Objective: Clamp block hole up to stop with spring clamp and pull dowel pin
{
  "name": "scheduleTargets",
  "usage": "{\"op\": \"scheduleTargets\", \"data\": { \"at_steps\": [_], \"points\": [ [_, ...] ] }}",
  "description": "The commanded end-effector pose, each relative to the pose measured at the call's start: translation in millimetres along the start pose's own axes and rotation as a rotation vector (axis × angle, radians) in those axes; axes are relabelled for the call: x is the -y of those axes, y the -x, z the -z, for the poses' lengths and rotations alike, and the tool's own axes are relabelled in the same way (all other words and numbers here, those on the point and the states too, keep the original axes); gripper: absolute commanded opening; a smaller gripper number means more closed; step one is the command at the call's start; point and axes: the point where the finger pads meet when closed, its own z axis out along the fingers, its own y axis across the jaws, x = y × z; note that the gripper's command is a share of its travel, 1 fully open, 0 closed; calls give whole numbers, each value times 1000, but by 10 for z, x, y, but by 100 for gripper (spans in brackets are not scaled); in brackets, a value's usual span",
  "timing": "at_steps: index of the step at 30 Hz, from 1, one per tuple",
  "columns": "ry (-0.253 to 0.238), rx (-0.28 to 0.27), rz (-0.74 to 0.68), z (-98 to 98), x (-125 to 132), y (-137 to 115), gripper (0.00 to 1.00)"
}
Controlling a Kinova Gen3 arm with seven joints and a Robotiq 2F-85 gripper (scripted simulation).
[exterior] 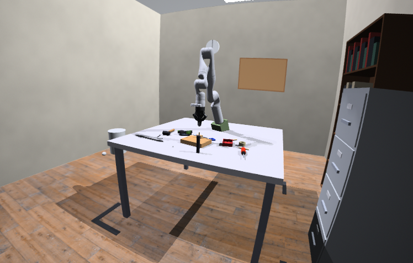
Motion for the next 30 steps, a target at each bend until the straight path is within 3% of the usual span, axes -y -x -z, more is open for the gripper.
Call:
{"op": "scheduleTargets", "data": {
  "at_steps": [1, 30],
  "points": [
    [-1, -1, 5, 2, 2, -3, 10],
    [-1, 1, 112, -1, 2, 1, 10]
  ]
}}
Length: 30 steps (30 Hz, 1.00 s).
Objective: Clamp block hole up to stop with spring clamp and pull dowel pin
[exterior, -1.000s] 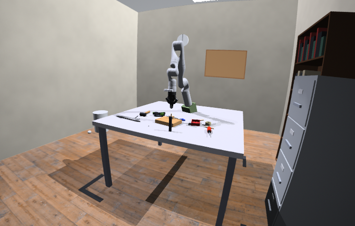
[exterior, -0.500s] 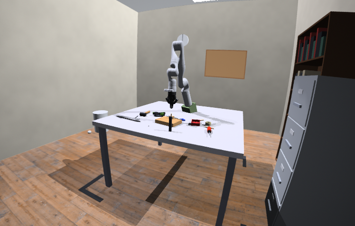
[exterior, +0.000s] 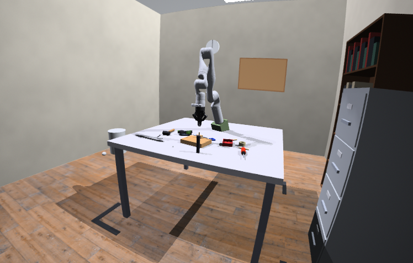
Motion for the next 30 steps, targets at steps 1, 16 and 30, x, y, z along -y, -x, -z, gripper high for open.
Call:
{"op": "scheduleTargets", "data": {
  "at_steps": [1, 16, 30],
  "points": [
    [-1, 0, 20, 2, 2, -2, 10],
    [-1, 1, 127, -2, 2, 2, 10],
    [-1, 3, 257, -5, 3, 6, 10]
  ]
}}
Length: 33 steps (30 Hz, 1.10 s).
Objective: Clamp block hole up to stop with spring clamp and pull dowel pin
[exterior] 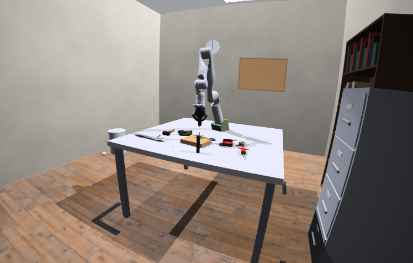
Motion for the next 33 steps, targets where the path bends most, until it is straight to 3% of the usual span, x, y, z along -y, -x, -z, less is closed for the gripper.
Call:
{"op": "scheduleTargets", "data": {
  "at_steps": [1, 33],
  "points": [
    [-1, 0, 26, 2, -2, -2, 10],
    [-3, 3, 441, -7, 2, 8, 10]
  ]
}}
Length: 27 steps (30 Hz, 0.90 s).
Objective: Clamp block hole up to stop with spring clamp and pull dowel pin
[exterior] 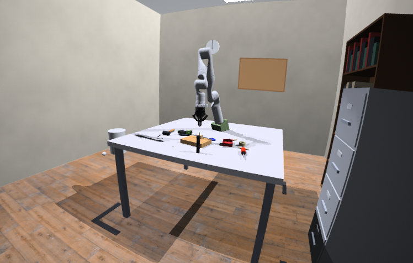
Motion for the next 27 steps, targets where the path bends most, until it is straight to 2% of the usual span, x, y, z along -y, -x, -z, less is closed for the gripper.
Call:
{"op": "scheduleTargets", "data": {
  "at_steps": [1, 27],
  "points": [
    [-3, -1, 31, 2, -2, -2, 10],
    [-5, 0, 474, -2, 3, 3, 10]
  ]
}}
